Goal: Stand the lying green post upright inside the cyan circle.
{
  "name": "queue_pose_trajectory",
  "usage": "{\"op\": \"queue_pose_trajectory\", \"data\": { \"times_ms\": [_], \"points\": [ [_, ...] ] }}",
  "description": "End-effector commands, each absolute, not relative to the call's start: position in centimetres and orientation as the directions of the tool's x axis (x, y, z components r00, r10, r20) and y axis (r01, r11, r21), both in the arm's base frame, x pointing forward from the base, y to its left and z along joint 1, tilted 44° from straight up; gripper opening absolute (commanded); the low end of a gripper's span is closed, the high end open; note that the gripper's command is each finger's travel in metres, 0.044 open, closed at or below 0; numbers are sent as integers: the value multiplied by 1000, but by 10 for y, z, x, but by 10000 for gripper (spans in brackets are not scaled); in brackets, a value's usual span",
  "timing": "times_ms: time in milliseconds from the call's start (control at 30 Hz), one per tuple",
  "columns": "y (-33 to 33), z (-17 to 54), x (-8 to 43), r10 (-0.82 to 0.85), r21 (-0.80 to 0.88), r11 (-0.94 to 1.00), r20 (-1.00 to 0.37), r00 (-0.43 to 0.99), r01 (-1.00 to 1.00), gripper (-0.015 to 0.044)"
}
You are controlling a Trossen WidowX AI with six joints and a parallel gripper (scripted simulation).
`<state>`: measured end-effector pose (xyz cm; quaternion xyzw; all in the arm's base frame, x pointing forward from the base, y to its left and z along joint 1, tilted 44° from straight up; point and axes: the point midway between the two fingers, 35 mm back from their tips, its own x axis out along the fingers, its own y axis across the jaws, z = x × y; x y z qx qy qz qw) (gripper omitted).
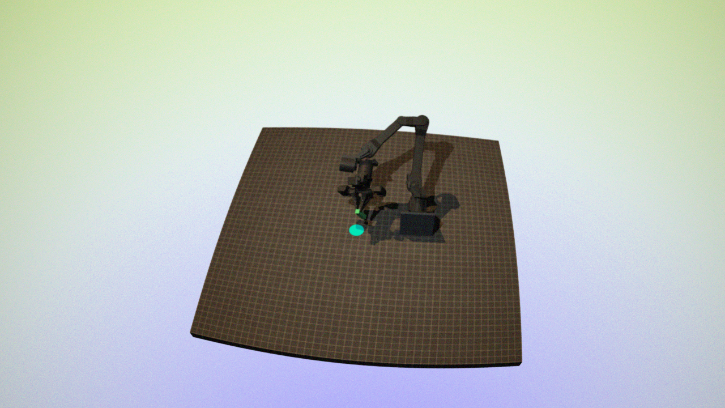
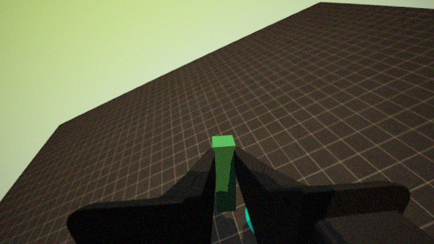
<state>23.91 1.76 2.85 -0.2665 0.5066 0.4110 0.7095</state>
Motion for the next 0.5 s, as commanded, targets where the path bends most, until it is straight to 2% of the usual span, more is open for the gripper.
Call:
{"op": "queue_pose_trajectory", "data": {
  "times_ms": [0, 467],
  "points": [
    [18, 29, 237, 339, 29, 511, -925, 171, -859, 23],
    [17, 34, 239, 393, -23, 493, -886, 246, -870, 23]
  ]
}}
